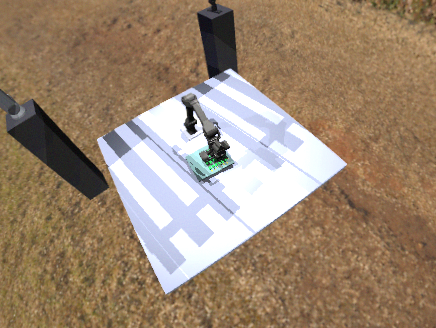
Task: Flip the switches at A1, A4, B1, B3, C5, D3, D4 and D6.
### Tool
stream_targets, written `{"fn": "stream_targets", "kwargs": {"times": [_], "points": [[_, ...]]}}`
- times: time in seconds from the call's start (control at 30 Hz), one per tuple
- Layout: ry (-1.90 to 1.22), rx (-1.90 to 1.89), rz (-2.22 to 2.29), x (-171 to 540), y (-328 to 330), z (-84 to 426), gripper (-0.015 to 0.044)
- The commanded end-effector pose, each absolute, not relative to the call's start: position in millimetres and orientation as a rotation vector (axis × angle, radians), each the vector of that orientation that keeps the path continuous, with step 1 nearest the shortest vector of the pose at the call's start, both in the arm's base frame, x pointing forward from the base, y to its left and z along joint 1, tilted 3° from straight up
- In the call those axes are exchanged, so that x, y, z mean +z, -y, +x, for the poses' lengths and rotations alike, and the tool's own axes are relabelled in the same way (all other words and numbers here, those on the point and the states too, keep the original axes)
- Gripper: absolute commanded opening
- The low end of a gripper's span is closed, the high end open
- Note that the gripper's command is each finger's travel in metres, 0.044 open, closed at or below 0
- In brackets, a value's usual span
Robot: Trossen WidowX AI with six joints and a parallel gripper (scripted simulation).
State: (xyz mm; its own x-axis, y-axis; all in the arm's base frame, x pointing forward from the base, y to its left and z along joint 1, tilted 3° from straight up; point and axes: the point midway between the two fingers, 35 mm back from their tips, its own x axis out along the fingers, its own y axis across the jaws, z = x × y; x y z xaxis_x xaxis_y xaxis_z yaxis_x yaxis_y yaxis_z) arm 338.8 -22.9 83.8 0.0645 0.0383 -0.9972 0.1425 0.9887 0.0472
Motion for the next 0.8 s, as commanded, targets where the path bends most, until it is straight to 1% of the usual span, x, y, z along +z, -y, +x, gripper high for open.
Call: {"fn": "stream_targets", "kwargs": {"times": [0.0,0.53,0.6,0.7,0.77], "points": [[-1.508,-0.077,0.143,82.0,22.8,338.6,0.0],[-1.508,-0.077,0.143,79.9,22.7,338.8,0.0],[-1.502,-0.079,0.145,91.8,23.2,338.9,0.0],[-1.486,-0.078,0.142,135.0,24.7,334.3,0.0],[-1.482,-0.078,0.142,145.5,24.9,332.2,0.0]]}}
